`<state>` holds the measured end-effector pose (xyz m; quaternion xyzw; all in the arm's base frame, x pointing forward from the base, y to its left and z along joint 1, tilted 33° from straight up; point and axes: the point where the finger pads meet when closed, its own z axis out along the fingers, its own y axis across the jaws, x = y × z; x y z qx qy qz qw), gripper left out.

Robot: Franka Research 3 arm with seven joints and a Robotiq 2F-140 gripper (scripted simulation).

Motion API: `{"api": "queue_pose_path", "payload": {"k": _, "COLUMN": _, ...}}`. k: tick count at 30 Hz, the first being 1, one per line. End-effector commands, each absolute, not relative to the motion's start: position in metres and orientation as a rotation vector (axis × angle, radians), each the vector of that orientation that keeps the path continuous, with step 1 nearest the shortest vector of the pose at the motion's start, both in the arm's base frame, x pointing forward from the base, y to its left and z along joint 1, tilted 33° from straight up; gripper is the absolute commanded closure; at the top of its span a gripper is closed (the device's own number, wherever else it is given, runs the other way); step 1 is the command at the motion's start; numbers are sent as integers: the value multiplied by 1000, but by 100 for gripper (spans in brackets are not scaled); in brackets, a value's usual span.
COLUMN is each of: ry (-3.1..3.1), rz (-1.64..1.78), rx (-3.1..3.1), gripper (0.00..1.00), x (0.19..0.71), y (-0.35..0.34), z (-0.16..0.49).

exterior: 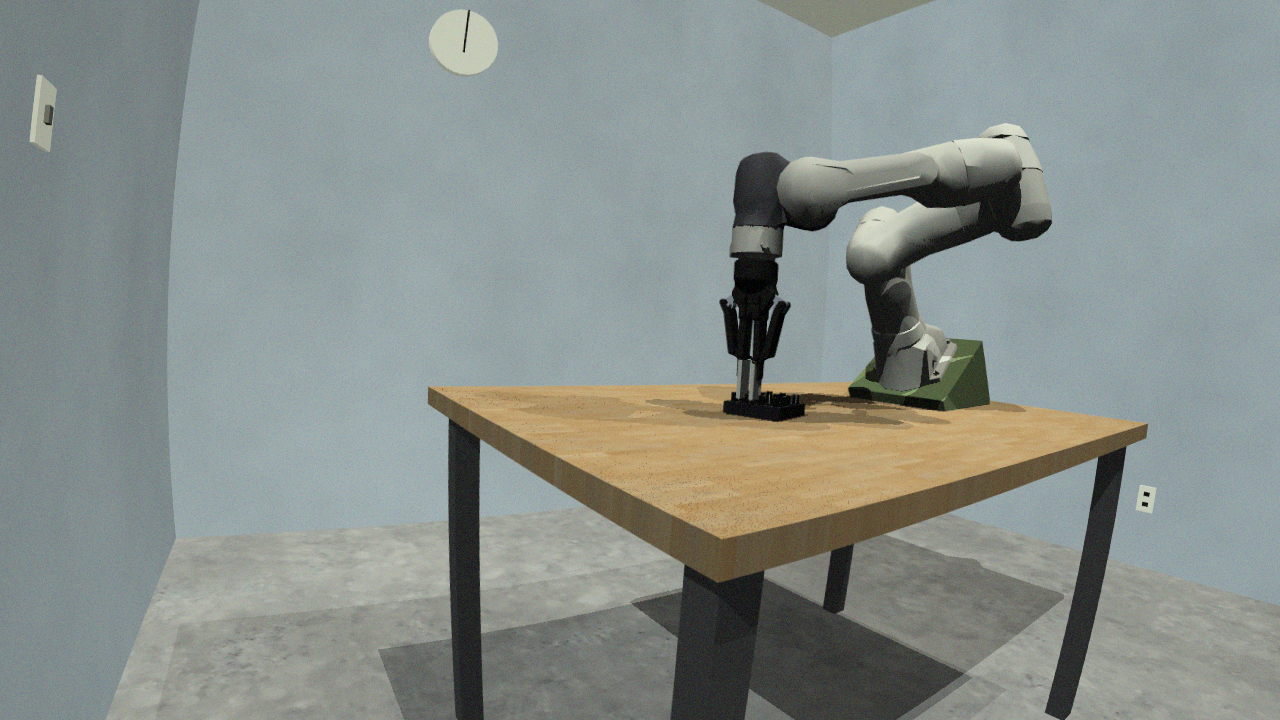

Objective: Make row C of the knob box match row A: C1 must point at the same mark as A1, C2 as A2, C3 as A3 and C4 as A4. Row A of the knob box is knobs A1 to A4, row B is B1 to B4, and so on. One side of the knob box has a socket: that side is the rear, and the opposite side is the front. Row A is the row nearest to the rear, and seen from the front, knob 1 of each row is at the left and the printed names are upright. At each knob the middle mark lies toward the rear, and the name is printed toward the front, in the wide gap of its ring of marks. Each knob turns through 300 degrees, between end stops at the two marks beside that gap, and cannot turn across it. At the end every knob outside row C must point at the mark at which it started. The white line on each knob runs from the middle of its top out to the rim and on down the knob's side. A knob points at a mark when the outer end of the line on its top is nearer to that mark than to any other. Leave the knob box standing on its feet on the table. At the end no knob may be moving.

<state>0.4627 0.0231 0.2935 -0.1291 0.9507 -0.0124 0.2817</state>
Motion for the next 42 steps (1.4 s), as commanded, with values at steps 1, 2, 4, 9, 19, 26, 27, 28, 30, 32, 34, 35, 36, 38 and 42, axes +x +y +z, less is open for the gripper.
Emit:
{"api": "queue_pose_path", "payload": {"k": 1, "ry": 2544, "rz": -34, "rx": -346, "gripper": 88, "x": 463, "y": 22, "z": 293}}
{"api": "queue_pose_path", "payload": {"k": 2, "ry": 2544, "rz": -34, "rx": -346, "gripper": 88, "x": 463, "y": 22, "z": 293}}
{"api": "queue_pose_path", "payload": {"k": 4, "ry": 2544, "rz": -34, "rx": -346, "gripper": 88, "x": 463, "y": 22, "z": 293}}
{"api": "queue_pose_path", "payload": {"k": 9, "ry": 2544, "rz": -34, "rx": -346, "gripper": 88, "x": 463, "y": 22, "z": 293}}
{"api": "queue_pose_path", "payload": {"k": 19, "ry": 2544, "rz": -34, "rx": -346, "gripper": 95, "x": 463, "y": 22, "z": 293}}
{"api": "queue_pose_path", "payload": {"k": 26, "ry": 2544, "rz": -34, "rx": -346, "gripper": 95, "x": 463, "y": 22, "z": 293}}
{"api": "queue_pose_path", "payload": {"k": 27, "ry": 2544, "rz": -34, "rx": -346, "gripper": 95, "x": 463, "y": 22, "z": 293}}
{"api": "queue_pose_path", "payload": {"k": 28, "ry": 2544, "rz": -34, "rx": -346, "gripper": 95, "x": 463, "y": 22, "z": 293}}
{"api": "queue_pose_path", "payload": {"k": 30, "ry": 2544, "rz": -34, "rx": -346, "gripper": 95, "x": 463, "y": 22, "z": 293}}
{"api": "queue_pose_path", "payload": {"k": 32, "ry": 2544, "rz": -34, "rx": -346, "gripper": 95, "x": 463, "y": 22, "z": 293}}
{"api": "queue_pose_path", "payload": {"k": 34, "ry": 2544, "rz": -34, "rx": -346, "gripper": 95, "x": 463, "y": 22, "z": 293}}
{"api": "queue_pose_path", "payload": {"k": 35, "ry": 2544, "rz": -34, "rx": -346, "gripper": 95, "x": 463, "y": 22, "z": 293}}
{"api": "queue_pose_path", "payload": {"k": 36, "ry": 2544, "rz": -34, "rx": -346, "gripper": 95, "x": 463, "y": 22, "z": 293}}
{"api": "queue_pose_path", "payload": {"k": 38, "ry": 2544, "rz": -34, "rx": -346, "gripper": 95, "x": 463, "y": 22, "z": 293}}
{"api": "queue_pose_path", "payload": {"k": 42, "ry": 2544, "rz": -34, "rx": -346, "gripper": 95, "x": 463, "y": 22, "z": 293}}
